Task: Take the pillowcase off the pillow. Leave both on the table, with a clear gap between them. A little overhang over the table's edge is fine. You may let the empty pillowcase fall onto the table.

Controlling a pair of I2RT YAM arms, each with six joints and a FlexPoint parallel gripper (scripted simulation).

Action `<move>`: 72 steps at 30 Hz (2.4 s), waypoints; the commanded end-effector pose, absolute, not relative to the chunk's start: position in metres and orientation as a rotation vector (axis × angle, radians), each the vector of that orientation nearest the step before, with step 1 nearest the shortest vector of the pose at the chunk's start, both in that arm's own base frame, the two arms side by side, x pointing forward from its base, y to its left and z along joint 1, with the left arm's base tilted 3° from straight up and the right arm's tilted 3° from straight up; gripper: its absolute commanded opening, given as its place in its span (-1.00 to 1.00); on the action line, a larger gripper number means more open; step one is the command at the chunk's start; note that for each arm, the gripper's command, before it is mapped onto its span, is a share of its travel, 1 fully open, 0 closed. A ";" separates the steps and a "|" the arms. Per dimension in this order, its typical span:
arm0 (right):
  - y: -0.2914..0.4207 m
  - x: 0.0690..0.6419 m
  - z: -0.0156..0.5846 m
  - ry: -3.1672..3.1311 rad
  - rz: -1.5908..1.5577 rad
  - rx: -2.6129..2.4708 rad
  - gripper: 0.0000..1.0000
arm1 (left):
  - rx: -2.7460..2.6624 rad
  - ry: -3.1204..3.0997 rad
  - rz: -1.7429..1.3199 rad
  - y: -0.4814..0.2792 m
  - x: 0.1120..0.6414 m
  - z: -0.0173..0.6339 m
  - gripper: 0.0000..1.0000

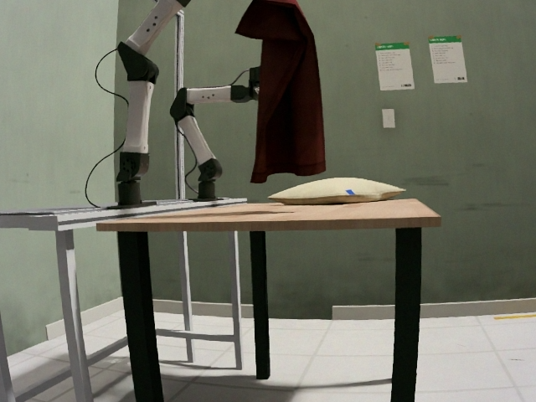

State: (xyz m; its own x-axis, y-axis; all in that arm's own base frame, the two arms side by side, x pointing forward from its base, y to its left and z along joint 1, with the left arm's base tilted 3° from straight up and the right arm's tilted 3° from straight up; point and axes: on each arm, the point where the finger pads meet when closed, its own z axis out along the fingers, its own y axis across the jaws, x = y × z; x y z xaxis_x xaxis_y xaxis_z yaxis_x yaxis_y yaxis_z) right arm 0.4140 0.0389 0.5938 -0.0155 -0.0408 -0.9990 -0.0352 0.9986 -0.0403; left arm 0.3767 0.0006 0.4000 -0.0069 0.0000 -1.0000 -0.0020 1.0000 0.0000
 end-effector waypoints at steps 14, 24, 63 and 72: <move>0.020 0.430 0.590 1.600 -0.047 -0.024 -1.00 | 0.001 1.601 -0.004 0.001 0.374 0.390 0.20; 0.019 0.433 0.593 1.591 -0.043 -0.030 -1.00 | 0.001 1.601 -0.004 0.001 0.374 0.390 0.20; 0.009 0.410 0.603 1.489 -0.059 0.001 -1.00 | 0.001 1.601 -0.004 0.001 0.374 0.390 0.20; 0.009 0.404 0.582 1.499 -0.059 0.000 -1.00 | 0.001 1.601 -0.004 0.001 0.374 0.390 0.20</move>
State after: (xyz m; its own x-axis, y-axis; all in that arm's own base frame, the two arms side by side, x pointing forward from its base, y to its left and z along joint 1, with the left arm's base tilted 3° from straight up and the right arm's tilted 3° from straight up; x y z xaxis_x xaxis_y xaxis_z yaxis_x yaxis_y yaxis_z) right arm 0.4095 0.0095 0.5723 -0.0029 -0.0407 -0.9992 0.0342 0.9986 -0.0408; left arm 0.3767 0.0006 0.4000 -0.0069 0.0000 -1.0000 -0.0020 1.0000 0.0000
